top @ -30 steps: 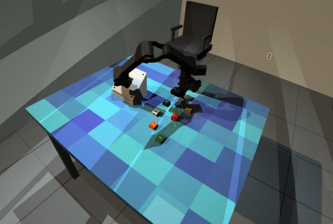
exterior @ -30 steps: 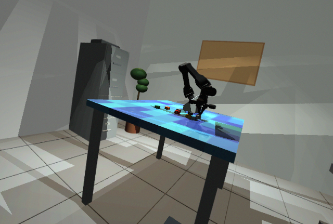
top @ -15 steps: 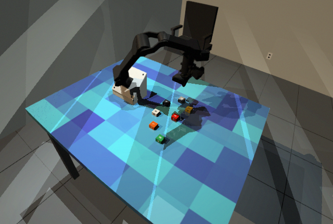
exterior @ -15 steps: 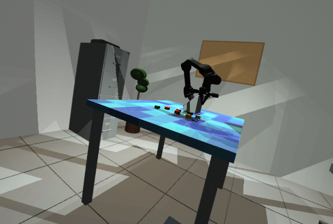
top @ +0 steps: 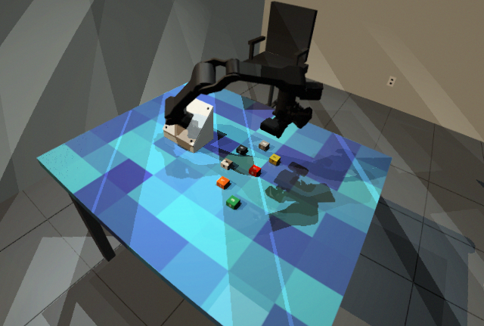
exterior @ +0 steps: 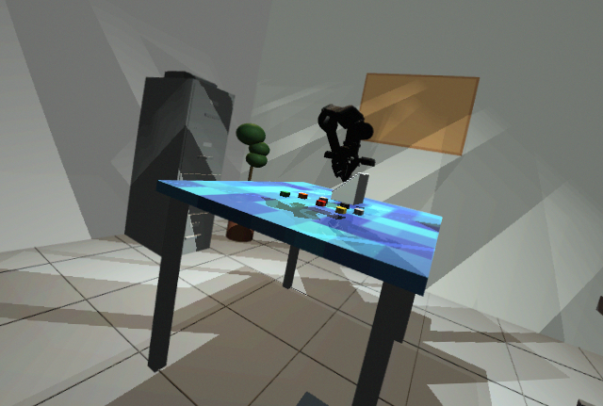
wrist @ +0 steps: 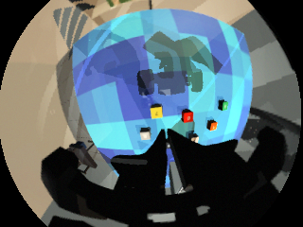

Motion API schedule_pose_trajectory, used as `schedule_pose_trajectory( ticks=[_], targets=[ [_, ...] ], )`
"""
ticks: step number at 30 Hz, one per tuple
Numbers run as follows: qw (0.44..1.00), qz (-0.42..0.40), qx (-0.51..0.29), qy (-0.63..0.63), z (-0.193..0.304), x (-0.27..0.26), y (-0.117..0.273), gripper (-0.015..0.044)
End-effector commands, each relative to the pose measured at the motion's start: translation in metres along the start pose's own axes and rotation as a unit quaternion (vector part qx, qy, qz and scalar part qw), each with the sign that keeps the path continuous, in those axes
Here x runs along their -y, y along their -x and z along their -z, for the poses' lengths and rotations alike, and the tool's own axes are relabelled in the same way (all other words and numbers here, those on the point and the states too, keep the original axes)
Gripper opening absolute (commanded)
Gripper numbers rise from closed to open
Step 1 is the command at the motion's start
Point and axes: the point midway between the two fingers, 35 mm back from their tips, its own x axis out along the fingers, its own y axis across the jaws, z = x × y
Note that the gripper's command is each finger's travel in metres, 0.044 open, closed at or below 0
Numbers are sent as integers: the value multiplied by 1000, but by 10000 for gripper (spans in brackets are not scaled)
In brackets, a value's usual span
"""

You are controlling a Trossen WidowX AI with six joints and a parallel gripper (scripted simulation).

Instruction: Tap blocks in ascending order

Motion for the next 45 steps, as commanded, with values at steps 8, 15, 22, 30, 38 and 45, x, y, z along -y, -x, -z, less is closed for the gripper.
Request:
schedule_pose_trajectory(
  ticks=[8, 15, 22, 30, 38, 45],
  targets=[
    [1000, 3, 6, 17, 1, -5, -66, 20],
    [1000, 4, 7, 15, 2, -5, -76, 20],
    [1000, 4, 8, 15, 1, -5, -83, 20],
    [1000, 4, 8, 15, 1, -5, -96, 20],
    [1000, 4, 8, 15, 1, -4, -106, 20],
    [1000, 4, 7, 15, 2, -5, -76, 20]
  ],
)
